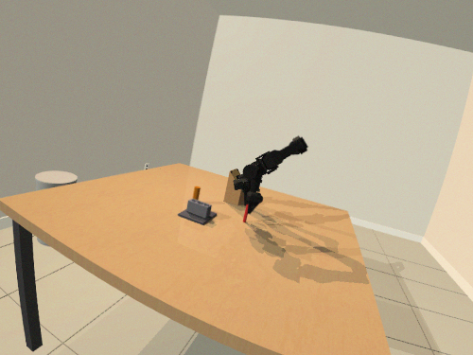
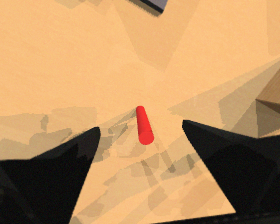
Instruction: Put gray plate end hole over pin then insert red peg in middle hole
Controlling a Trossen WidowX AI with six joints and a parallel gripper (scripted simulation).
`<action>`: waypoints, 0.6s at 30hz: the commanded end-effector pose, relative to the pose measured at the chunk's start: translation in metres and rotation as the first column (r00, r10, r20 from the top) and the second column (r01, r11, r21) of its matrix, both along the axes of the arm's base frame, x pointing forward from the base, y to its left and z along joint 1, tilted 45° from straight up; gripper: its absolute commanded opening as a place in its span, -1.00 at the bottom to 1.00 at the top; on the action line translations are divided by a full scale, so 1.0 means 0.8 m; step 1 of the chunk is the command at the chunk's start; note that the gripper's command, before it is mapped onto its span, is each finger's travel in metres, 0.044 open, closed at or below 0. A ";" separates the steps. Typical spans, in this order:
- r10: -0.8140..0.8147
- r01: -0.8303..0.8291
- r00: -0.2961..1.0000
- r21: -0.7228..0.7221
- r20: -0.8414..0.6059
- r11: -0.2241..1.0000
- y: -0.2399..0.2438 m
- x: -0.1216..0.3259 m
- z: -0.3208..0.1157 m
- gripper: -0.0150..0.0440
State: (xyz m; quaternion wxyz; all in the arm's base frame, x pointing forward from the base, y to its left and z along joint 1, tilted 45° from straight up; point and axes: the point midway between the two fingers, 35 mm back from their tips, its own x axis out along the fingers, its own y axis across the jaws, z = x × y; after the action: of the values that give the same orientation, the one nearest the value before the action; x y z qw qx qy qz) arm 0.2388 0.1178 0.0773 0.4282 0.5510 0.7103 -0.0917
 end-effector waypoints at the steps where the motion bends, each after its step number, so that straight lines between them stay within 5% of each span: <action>1: -0.003 0.003 1.000 0.006 -0.011 1.000 0.007 -0.002 -0.008 1.00; 9: -0.002 0.003 1.000 0.008 -0.011 1.000 0.017 -0.004 -0.017 1.00; 18: -0.002 0.003 1.000 0.008 -0.011 1.000 0.017 -0.004 -0.017 0.20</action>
State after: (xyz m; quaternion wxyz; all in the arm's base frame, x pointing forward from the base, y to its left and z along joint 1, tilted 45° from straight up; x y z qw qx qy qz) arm 0.2358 0.1303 0.0645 0.4253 0.5513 0.7118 -0.0921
